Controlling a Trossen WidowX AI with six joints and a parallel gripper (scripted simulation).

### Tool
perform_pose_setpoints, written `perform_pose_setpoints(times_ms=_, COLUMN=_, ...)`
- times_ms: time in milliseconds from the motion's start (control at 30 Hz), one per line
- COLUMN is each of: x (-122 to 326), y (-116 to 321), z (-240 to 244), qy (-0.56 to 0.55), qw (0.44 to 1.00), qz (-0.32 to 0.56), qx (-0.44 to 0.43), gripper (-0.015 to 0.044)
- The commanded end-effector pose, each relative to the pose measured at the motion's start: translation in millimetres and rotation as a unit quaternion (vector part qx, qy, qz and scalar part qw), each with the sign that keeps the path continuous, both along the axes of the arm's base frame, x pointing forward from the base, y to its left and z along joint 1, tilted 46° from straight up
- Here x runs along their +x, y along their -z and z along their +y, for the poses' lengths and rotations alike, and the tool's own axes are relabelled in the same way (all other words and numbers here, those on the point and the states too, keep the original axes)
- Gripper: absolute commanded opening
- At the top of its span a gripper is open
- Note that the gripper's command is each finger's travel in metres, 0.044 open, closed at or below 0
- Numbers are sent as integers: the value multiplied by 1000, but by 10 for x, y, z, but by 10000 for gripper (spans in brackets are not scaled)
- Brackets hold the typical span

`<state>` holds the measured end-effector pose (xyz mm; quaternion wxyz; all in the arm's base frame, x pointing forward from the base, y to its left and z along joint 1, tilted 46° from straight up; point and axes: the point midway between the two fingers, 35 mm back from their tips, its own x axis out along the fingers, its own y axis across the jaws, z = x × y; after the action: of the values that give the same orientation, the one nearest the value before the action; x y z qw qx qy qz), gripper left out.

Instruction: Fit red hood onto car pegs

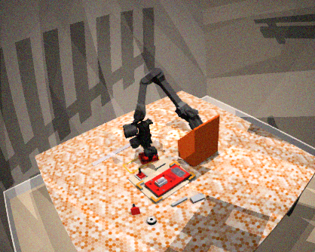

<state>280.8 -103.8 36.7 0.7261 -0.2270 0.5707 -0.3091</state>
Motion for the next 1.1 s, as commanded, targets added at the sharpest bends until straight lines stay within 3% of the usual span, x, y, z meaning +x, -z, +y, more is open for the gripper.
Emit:
perform_pose_setpoints(times_ms=0, x=0, y=-3, z=0, qy=1, qw=1000, qz=0, qx=0, gripper=328)
perform_pose_setpoints(times_ms=267, x=0, y=-3, z=0, qy=1, qw=1000, qz=0, qx=0, gripper=275)
perform_pose_setpoints(times_ms=633, x=-14, y=-64, z=67, qy=0, qw=1000, qz=0, qx=0, gripper=0)
perform_pose_setpoints(times_ms=1067, x=-56, y=-259, z=268, qy=0, qw=1000, qz=0, qx=1, gripper=0)
